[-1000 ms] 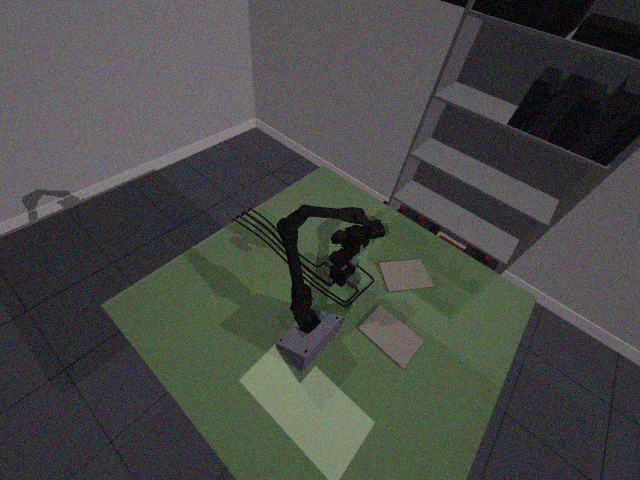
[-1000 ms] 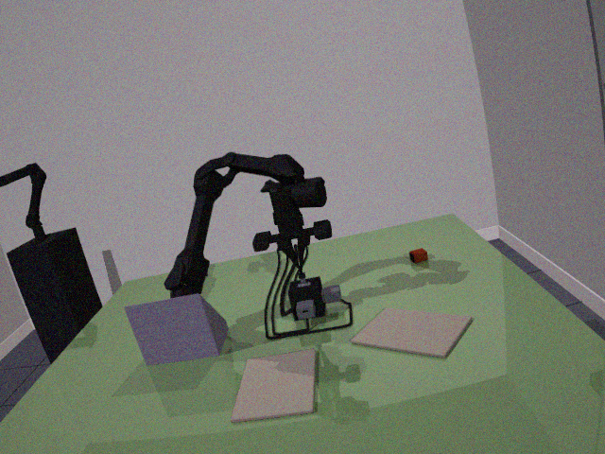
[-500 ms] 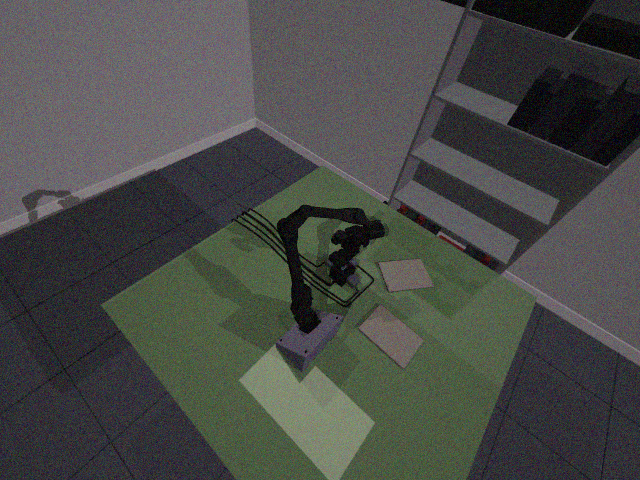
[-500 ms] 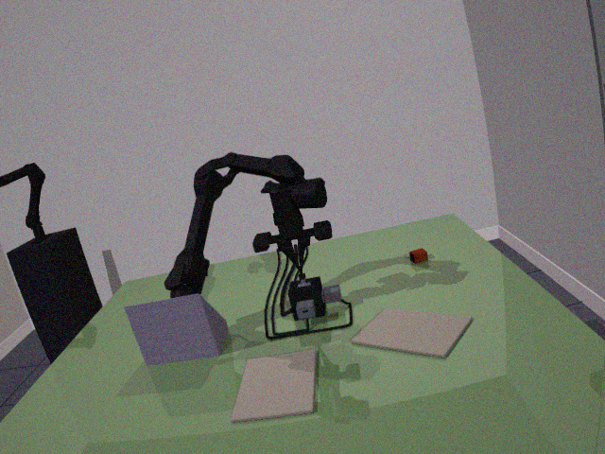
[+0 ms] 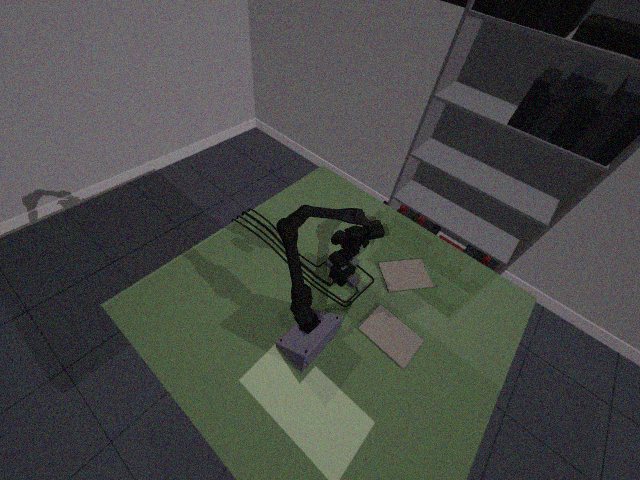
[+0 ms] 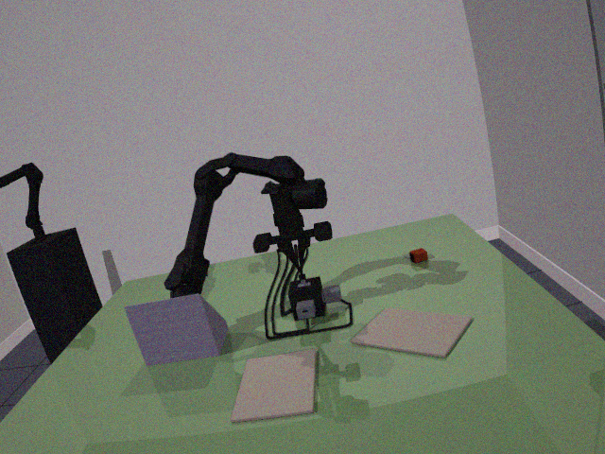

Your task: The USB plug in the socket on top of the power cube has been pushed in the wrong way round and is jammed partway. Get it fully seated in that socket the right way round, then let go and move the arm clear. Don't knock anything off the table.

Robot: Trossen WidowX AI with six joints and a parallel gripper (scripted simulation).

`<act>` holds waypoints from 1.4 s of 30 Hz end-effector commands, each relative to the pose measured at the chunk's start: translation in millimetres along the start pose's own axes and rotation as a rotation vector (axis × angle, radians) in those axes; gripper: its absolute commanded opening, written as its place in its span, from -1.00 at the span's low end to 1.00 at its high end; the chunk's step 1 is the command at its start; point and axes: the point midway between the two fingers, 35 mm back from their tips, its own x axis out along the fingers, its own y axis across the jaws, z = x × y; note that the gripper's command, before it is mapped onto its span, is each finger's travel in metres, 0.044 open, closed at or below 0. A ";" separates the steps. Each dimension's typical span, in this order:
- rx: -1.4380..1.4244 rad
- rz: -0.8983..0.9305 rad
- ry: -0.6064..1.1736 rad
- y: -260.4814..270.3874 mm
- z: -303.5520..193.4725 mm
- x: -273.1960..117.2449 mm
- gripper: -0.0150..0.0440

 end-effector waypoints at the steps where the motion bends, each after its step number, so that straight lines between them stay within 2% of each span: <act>1: 0.004 -0.003 -0.003 -0.4 0.3 0.6 -0.49; 42: 0.004 -0.003 -0.003 -0.4 0.0 5.5 -0.49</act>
